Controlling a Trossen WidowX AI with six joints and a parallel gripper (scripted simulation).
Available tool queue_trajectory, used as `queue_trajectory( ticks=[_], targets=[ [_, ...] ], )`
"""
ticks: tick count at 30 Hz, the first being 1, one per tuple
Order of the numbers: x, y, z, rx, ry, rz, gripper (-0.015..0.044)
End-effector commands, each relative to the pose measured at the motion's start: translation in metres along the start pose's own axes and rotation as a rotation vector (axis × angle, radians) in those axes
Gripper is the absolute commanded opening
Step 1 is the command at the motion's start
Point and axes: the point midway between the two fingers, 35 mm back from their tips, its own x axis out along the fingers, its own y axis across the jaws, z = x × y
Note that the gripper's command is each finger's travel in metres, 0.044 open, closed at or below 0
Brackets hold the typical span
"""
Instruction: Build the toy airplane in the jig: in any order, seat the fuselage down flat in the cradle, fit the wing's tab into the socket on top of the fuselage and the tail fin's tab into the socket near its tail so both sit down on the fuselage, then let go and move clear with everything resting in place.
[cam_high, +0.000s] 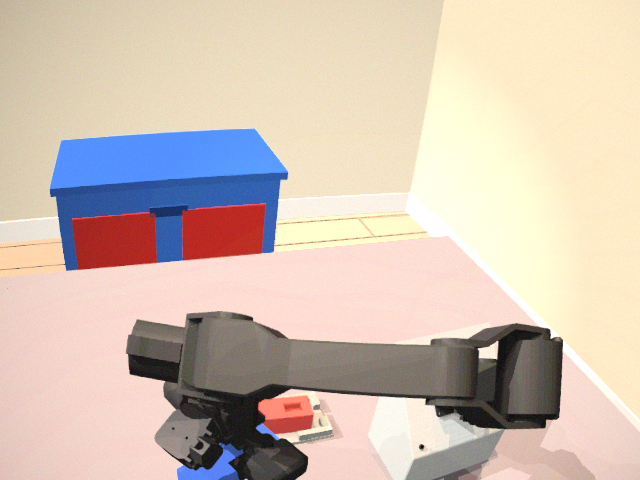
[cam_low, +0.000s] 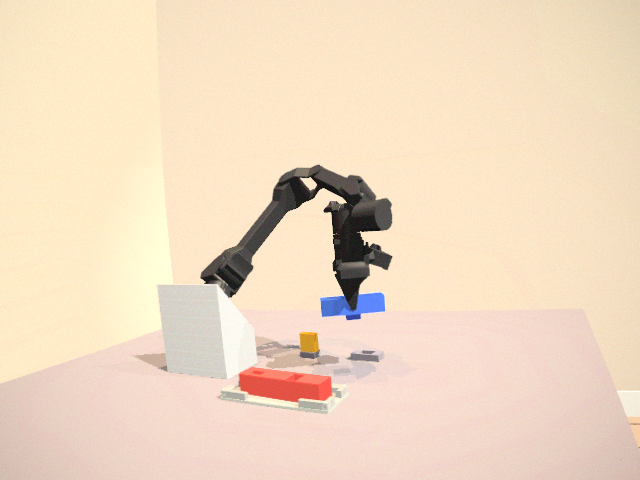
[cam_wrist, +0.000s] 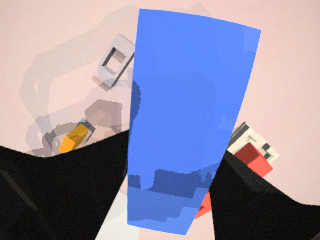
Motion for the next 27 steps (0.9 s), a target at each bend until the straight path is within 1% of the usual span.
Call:
queue_trajectory(
  ticks=[1, 27],
  targets=[
    [0.004, -0.014, -0.010, -0.072, 0.007, -0.002, 0.0000],
    [0.018, -0.079, -0.063, -0.532, 0.011, 0.002, 0.0000]
  ],
)
